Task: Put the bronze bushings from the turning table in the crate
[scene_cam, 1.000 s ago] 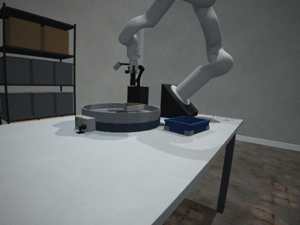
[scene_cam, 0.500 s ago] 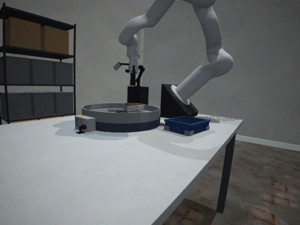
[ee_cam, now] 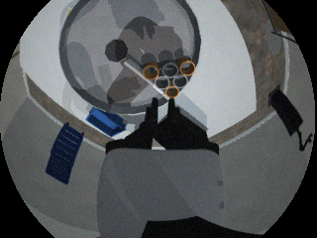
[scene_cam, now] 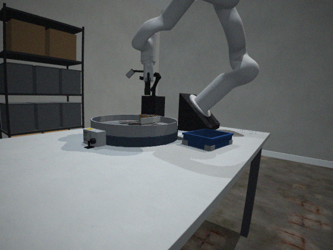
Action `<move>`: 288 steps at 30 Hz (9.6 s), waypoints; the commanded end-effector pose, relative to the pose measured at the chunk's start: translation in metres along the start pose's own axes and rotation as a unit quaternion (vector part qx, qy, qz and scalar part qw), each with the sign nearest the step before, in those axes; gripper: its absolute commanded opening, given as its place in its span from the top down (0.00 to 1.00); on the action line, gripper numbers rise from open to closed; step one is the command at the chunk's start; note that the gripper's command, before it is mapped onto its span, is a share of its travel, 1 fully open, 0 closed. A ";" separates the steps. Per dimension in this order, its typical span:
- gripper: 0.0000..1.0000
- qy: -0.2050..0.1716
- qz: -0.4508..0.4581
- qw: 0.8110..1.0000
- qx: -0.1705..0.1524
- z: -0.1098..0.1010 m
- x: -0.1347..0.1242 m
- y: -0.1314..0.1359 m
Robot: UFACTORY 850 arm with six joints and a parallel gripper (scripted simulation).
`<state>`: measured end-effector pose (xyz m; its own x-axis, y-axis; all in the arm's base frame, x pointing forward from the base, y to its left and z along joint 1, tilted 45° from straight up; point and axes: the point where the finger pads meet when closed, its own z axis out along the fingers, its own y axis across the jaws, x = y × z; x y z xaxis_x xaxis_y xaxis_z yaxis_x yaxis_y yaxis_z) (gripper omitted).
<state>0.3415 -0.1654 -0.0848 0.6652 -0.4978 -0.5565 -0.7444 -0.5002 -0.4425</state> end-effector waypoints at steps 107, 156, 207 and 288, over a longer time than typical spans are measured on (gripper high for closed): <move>0.90 -0.325 0.270 0.901 0.098 0.081 0.015 -0.038; 0.90 -0.326 0.273 0.900 0.099 0.105 0.017 -0.039; 1.00 -0.326 0.273 0.900 0.099 0.117 0.017 -0.039; 1.00 -0.326 0.273 0.900 0.099 0.049 -0.015 -0.071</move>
<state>0.3798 -0.1009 -0.0937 0.0687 -0.0740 -0.9949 -0.9884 -0.1402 -0.0578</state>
